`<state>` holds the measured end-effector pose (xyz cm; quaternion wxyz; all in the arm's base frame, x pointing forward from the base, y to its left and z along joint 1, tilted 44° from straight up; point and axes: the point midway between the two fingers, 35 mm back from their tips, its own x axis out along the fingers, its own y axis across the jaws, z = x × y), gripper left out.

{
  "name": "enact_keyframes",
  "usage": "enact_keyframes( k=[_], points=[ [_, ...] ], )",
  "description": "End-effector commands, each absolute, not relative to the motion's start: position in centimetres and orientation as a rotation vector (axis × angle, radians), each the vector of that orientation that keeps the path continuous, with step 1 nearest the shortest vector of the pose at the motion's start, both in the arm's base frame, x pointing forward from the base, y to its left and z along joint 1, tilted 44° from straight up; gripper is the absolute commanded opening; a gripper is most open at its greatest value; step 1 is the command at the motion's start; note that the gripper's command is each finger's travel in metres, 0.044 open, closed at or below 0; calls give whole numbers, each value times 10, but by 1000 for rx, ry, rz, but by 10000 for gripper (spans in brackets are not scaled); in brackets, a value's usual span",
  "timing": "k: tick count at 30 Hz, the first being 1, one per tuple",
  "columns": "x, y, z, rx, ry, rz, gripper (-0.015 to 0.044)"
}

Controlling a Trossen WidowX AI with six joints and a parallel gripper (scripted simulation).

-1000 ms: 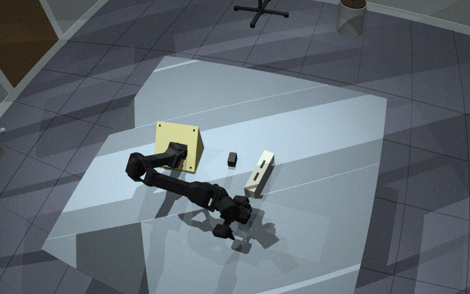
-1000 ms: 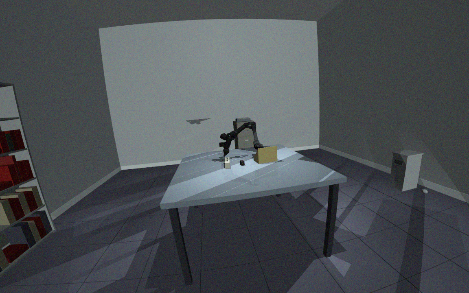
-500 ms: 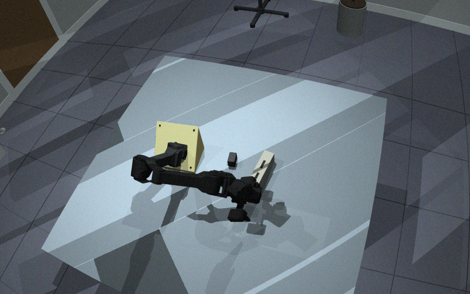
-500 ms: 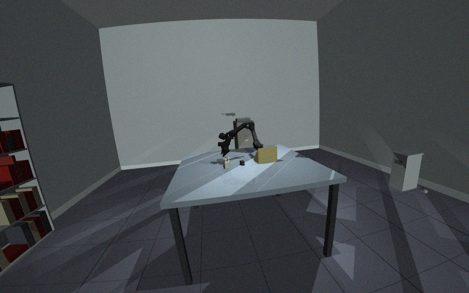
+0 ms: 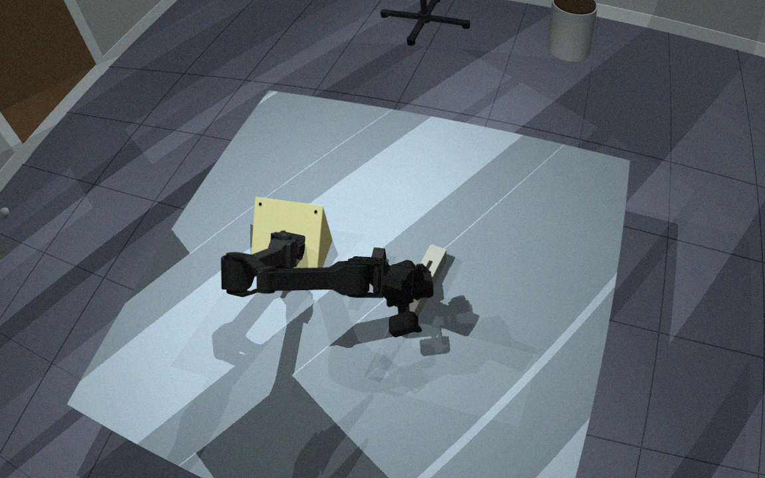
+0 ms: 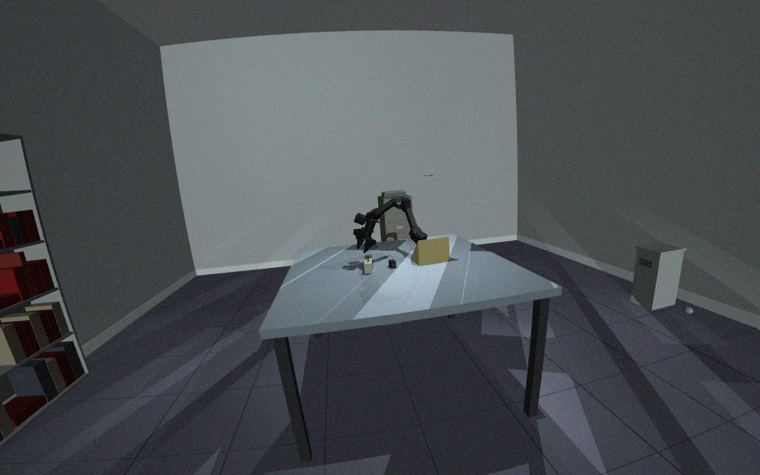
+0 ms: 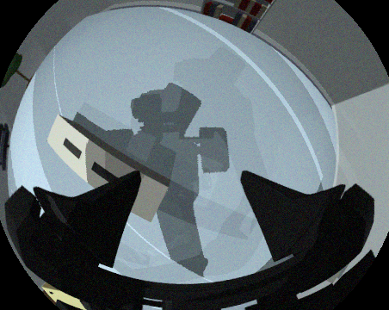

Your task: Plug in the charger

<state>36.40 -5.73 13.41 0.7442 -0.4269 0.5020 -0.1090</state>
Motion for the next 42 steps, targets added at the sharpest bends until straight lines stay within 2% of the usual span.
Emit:
enact_keyframes(
  k=[1, 21, 42],
  points=[
    [359, -43, 118, -994, 1155, -163, 440],
    [303, 23, 44, -1380, 1461, 290, 440],
    [230, 56, 7, -1816, 1715, 696, 440]
  ],
)
